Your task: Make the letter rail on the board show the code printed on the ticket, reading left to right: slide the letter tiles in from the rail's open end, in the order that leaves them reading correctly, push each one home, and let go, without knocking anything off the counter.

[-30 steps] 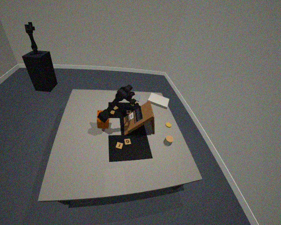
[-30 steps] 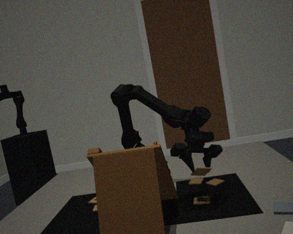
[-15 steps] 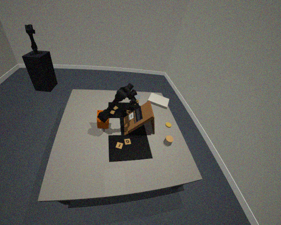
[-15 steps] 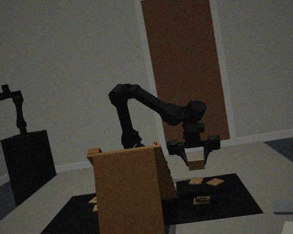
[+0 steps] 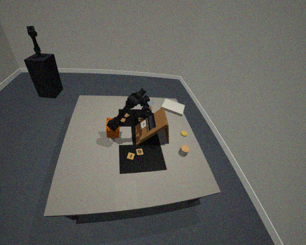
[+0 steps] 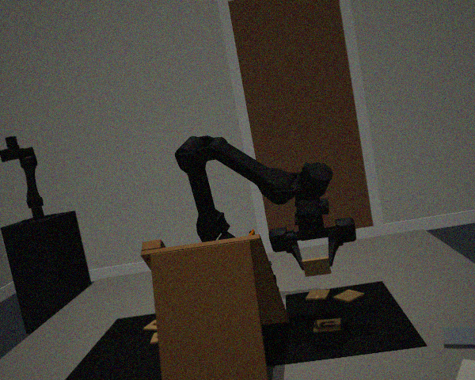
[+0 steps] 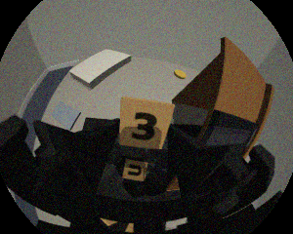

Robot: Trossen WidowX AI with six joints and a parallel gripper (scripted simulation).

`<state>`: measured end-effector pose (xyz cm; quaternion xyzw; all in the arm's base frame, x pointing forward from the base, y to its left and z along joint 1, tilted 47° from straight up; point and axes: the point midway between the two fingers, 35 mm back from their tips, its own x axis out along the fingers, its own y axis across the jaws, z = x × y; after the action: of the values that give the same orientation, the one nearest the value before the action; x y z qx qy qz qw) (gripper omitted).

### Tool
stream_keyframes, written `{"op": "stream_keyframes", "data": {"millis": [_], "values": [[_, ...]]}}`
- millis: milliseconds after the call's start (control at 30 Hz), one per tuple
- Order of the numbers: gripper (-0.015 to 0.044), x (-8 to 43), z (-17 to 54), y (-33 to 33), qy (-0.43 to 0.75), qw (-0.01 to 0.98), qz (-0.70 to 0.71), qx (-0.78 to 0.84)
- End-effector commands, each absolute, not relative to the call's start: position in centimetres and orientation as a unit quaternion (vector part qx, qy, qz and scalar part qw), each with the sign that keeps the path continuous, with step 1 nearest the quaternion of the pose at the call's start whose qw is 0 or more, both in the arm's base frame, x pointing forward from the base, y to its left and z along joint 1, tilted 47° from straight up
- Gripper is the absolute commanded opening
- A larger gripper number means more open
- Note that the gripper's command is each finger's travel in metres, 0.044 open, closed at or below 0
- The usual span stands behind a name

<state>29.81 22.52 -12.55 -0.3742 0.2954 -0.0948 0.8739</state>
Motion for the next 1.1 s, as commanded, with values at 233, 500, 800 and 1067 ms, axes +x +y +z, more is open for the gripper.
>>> {"op": "stream_keyframes", "data": {"millis": [233,500,800,1067], "values": [[0.0,29.7,-12.2,21.9,0.295,0.873,-0.096,-0.376],[0.0,29.7,-11.9,21.6,0.295,0.873,-0.096,-0.376],[0.0,29.7,-11.6,21.4,0.295,0.873,-0.096,-0.376],[0.0,29.7,-11.3,21.1,0.295,0.873,-0.096,-0.376]]}}
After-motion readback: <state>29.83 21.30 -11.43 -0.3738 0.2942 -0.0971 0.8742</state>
